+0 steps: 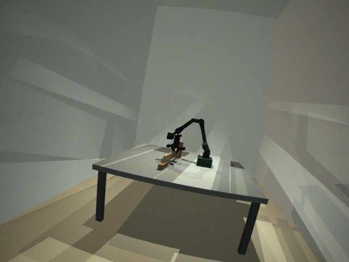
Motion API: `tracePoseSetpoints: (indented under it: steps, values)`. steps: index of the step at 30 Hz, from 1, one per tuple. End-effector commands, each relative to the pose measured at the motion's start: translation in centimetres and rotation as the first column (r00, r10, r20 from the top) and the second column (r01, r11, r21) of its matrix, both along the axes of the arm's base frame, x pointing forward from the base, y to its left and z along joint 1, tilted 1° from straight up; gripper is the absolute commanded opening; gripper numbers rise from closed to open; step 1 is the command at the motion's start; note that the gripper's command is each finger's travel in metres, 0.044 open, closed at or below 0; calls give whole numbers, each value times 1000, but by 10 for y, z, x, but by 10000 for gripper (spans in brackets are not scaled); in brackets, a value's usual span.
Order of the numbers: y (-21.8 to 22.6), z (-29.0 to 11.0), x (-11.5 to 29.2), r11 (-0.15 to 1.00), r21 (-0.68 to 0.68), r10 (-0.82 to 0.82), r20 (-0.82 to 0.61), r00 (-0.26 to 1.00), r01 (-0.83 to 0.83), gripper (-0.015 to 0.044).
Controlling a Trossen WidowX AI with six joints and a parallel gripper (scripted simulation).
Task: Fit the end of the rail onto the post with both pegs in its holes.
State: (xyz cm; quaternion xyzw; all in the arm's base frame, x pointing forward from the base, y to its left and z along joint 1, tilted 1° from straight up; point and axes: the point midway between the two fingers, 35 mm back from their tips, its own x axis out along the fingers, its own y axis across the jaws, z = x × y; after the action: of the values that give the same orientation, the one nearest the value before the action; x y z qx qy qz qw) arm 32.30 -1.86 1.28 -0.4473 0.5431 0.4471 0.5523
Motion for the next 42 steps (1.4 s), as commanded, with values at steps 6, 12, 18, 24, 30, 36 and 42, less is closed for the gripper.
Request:
tracePoseSetpoints:
  steps: [6, 12, 18, 24, 30, 36, 42]
  values:
    - [0, 9, 4, 1000, 2, 3, 17, 1000, -4, 0]
    - [0, 8, 4, 1000, 2, 3, 17, 1000, -4, 0]
    - [0, 5, 3, 1000, 2, 3, 17, 1000, -4, 0]
    - [0, 3, 3, 1000, 2, 3, 17, 1000, -4, 0]
    - [0, 4, 2, 1000, 2, 3, 16, 1000, -4, 0]
    - [1, 6, 1, 1000, 2, 3, 16, 1000, -4, 0]
    - [1, 6, 0, 1000, 2, 3, 16, 1000, -4, 0]
